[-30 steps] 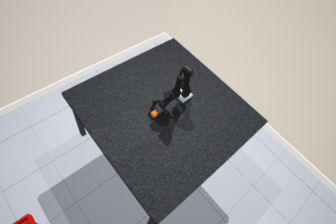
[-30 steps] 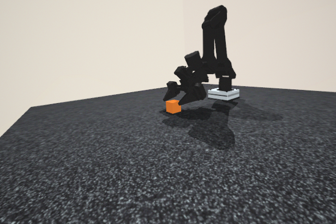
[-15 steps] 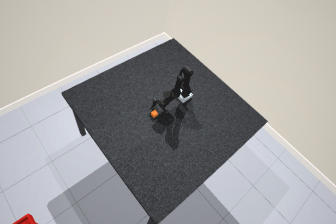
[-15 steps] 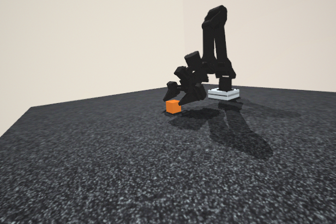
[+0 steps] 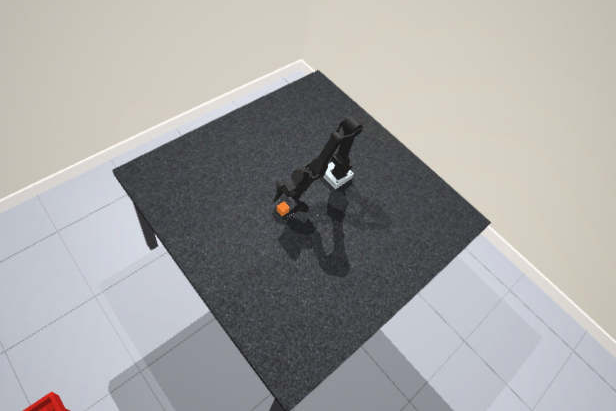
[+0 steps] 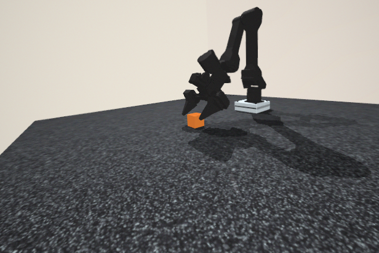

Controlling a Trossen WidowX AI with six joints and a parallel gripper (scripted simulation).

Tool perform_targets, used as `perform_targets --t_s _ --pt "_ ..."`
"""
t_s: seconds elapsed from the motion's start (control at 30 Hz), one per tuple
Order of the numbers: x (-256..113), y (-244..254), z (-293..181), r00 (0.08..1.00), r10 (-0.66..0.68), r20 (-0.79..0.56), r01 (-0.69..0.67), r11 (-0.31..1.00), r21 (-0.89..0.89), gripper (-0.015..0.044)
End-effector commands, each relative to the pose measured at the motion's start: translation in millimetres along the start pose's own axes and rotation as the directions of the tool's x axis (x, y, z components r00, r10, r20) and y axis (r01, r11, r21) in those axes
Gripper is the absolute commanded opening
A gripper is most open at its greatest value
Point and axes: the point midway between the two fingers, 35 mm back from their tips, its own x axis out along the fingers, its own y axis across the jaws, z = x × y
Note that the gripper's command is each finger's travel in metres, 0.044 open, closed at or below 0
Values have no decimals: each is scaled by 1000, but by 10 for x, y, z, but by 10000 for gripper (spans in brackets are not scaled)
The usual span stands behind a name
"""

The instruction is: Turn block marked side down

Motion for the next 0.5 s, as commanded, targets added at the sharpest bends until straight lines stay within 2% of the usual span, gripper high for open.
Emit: perform_targets --t_s 0.0,0.17,0.47 --pt "-472 4 389 977 4 -212 -4 1000 -4 440" --pt "-656 8 290 949 4 -316 -3 1000 5 440" --pt "-663 9 285 948 4 -320 -3 1000 6 440"
